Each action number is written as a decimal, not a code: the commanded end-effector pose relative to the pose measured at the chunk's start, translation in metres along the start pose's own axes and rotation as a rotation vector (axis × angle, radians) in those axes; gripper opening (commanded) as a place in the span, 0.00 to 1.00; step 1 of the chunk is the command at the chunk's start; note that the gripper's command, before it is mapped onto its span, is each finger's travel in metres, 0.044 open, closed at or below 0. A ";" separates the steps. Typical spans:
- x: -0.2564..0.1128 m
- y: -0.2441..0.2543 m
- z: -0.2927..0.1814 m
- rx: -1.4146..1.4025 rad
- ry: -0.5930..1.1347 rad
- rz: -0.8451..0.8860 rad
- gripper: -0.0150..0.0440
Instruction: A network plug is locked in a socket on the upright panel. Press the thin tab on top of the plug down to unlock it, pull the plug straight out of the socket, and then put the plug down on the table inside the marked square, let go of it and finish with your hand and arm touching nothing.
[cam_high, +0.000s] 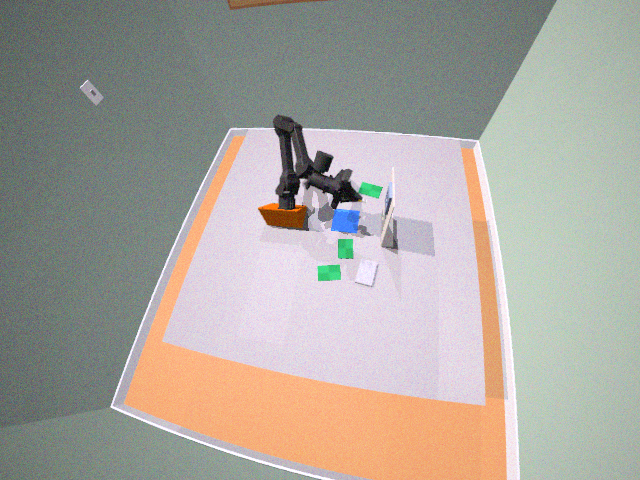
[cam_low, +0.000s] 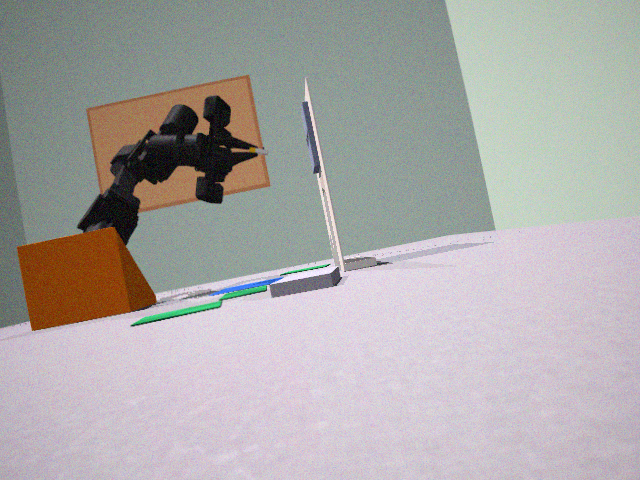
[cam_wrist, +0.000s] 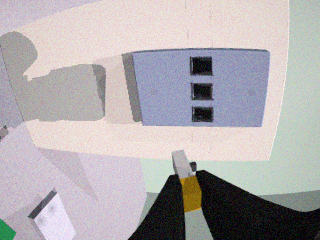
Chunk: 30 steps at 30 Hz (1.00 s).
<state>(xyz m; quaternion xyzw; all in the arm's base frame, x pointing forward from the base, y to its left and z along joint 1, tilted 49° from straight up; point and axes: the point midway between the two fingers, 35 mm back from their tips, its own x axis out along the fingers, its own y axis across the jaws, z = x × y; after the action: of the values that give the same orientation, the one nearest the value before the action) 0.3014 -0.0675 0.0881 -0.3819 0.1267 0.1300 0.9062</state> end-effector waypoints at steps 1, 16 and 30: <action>0.005 0.023 0.001 -0.032 -0.025 0.115 0.25; -0.004 0.111 0.017 -0.119 -0.210 0.535 0.25; -0.017 0.143 0.029 -0.126 -0.322 0.679 0.25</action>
<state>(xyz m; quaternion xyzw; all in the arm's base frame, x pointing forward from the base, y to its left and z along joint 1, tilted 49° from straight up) 0.2426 0.0455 0.0200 -0.3500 0.0963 0.4848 0.7958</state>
